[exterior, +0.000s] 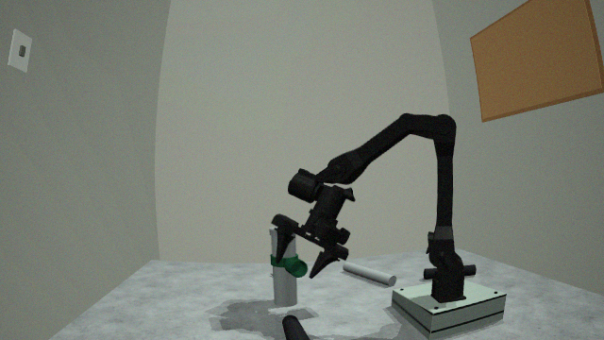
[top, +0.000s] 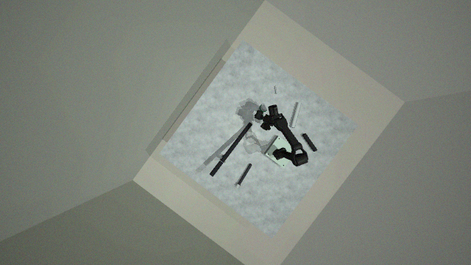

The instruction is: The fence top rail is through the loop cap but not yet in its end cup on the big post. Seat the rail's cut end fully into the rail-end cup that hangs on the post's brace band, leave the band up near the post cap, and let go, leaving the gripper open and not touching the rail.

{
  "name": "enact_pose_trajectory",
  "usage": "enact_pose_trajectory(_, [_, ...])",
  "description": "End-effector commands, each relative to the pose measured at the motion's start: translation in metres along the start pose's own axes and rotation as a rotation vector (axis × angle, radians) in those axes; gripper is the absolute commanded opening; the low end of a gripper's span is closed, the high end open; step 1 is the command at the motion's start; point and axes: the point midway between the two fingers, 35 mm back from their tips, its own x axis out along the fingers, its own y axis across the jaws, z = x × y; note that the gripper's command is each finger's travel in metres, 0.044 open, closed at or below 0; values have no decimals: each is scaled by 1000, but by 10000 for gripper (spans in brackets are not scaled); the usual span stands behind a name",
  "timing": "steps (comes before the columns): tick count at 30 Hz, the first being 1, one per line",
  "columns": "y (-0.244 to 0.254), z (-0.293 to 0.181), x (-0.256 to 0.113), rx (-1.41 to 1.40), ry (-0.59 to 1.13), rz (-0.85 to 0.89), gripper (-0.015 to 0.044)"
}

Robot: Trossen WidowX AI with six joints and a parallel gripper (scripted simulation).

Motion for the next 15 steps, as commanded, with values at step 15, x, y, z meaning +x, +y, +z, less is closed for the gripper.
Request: enact_pose_trajectory(15, [4,4,26,6,-9,10,440])
